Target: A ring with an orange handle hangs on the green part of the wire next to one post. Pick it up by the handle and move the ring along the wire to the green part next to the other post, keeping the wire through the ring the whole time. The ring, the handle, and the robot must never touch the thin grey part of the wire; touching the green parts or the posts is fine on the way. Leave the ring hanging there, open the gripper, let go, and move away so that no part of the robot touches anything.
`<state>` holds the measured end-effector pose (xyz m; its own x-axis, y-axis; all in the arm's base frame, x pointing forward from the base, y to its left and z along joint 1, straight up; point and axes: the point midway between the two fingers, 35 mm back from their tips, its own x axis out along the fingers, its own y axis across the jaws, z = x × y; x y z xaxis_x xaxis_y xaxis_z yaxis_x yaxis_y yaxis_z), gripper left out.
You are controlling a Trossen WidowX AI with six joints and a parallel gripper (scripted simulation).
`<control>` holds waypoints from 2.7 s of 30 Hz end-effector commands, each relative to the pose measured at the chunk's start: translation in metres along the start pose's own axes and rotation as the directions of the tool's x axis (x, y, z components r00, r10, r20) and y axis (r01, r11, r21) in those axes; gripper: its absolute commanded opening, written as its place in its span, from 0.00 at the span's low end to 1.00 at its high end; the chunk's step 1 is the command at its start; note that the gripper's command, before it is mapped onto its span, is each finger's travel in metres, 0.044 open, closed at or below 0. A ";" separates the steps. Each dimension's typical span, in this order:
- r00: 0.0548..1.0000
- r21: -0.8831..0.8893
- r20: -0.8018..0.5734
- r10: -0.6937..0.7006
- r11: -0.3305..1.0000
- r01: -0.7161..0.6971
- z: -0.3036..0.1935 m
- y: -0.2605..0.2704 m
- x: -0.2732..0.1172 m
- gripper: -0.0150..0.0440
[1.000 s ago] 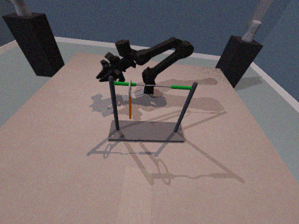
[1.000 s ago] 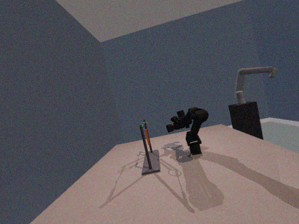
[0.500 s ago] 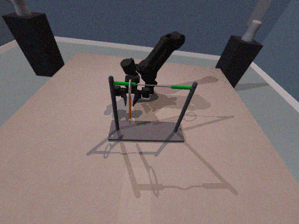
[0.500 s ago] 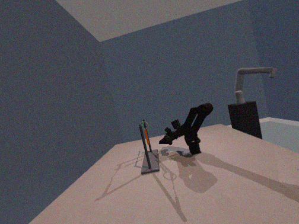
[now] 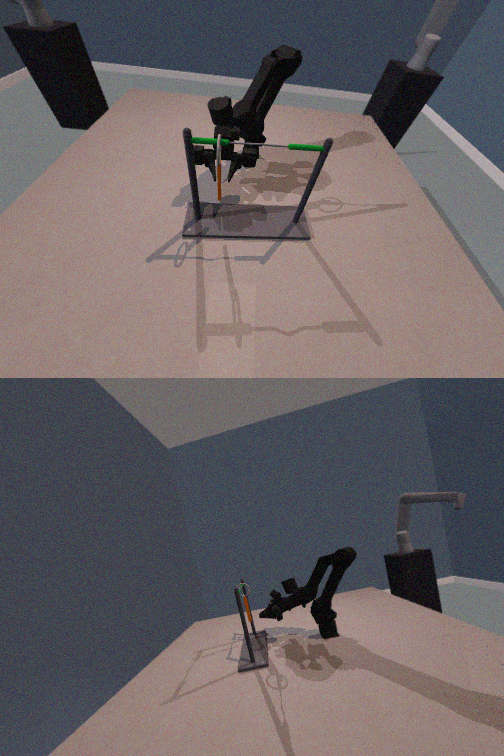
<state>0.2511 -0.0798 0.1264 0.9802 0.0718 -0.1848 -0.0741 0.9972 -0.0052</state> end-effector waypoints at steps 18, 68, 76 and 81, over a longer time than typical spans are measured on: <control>1.000 -0.006 0.023 -0.005 1.000 0.005 0.016 -0.004 0.025 0.53; 1.000 -0.004 0.031 -0.005 1.000 0.005 0.015 -0.002 0.083 0.53; 1.000 -0.004 0.031 -0.005 1.000 0.005 0.015 -0.002 0.083 0.53; 1.000 -0.004 0.031 -0.005 1.000 0.005 0.015 -0.002 0.083 0.53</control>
<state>0.3349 -0.0749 0.1242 0.9848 0.0711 -0.1588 -0.0738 0.9972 -0.0115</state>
